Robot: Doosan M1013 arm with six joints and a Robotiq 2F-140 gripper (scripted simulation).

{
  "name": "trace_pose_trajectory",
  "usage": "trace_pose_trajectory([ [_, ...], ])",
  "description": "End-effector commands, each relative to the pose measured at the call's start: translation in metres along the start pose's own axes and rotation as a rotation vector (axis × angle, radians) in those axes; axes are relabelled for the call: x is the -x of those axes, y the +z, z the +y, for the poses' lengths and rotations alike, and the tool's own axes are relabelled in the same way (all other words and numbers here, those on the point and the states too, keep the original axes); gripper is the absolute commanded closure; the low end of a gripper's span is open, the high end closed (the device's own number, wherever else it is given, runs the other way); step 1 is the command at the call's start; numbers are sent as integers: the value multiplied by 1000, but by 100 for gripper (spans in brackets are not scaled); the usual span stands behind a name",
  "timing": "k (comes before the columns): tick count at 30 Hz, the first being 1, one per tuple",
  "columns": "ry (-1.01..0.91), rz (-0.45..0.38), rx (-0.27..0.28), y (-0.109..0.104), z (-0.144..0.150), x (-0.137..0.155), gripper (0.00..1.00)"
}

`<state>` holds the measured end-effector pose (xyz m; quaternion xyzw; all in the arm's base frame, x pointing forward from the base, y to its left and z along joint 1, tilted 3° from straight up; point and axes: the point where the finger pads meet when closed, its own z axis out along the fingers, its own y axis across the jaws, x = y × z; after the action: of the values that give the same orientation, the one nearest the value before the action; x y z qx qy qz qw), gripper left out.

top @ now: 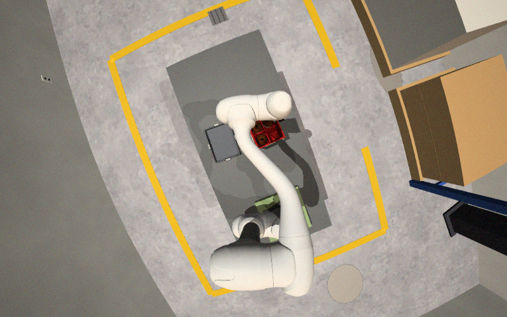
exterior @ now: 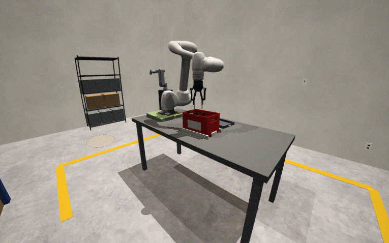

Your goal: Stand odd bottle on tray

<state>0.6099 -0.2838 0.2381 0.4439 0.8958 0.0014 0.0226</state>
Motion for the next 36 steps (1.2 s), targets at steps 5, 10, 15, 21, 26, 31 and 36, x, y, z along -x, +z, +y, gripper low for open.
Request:
trace_pose_trajectory([
  [5, 4, 0, 1, -8, -2, -1, 62],
  [10, 4, 0, 1, -8, -2, -1, 62],
  [15, 4, 0, 1, -8, -2, -1, 62],
  [21, 4, 0, 1, -8, -2, -1, 100],
  [26, 4, 0, 1, -8, -2, -1, 100],
  [31, 4, 0, 1, -8, -2, -1, 100],
  [36, 4, 0, 1, -8, -2, -1, 100],
])
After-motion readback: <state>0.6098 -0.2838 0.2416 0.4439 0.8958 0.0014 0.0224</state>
